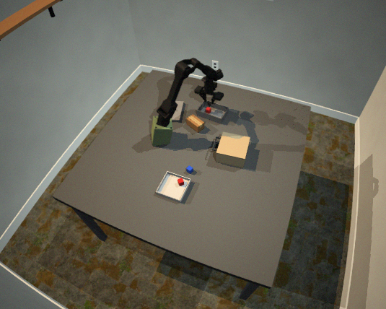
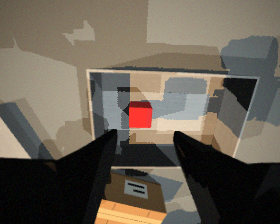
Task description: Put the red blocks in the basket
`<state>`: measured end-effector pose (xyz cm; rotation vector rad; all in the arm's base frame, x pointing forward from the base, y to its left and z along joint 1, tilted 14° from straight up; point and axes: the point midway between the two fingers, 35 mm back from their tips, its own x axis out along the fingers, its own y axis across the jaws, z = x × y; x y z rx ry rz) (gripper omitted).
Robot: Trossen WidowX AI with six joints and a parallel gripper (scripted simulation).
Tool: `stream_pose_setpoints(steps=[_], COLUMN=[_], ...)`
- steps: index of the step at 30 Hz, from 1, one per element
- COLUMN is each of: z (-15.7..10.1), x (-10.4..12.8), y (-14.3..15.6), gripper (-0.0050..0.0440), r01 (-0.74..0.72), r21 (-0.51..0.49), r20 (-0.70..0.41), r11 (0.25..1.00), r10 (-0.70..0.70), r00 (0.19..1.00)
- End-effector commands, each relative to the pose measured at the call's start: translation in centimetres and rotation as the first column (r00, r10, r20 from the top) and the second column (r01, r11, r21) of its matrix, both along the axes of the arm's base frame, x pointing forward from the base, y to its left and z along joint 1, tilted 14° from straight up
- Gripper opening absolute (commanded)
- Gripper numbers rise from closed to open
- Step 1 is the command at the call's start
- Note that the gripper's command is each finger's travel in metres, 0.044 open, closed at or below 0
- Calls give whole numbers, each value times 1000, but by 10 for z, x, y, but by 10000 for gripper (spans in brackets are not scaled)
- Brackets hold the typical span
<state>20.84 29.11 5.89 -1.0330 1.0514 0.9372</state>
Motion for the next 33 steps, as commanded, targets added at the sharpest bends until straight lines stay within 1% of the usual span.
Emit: stream_pose_setpoints(steps=[1,2,4,6,11,19,21,24,30,31,33], z=[-29,-35,-35,-46,-46,-67,-67,-74,-75,-75,-75], x=[5,6,6,9,9,13,13,15,15,15,15], y=[0,1,1,2,2,4,4,5,5,5,5], gripper=[242,242,242,242,242,242,242,242,242,0,0], r01=[-2,-2,-2,-2,-2,-2,-2,-2,-2,-2,-2], r21=[-10,-10,-10,-10,-10,-10,-10,-10,-10,-10,-10], r20=[-10,-10,-10,-10,-10,-10,-10,-10,-10,-10,-10], r11=[1000,1000,1000,1000,1000,1000,1000,1000,1000,1000,1000], r10=[1,1,1,1,1,1,1,1,1,1,1], r00=[1000,1000,1000,1000,1000,1000,1000,1000,1000,1000,1000])
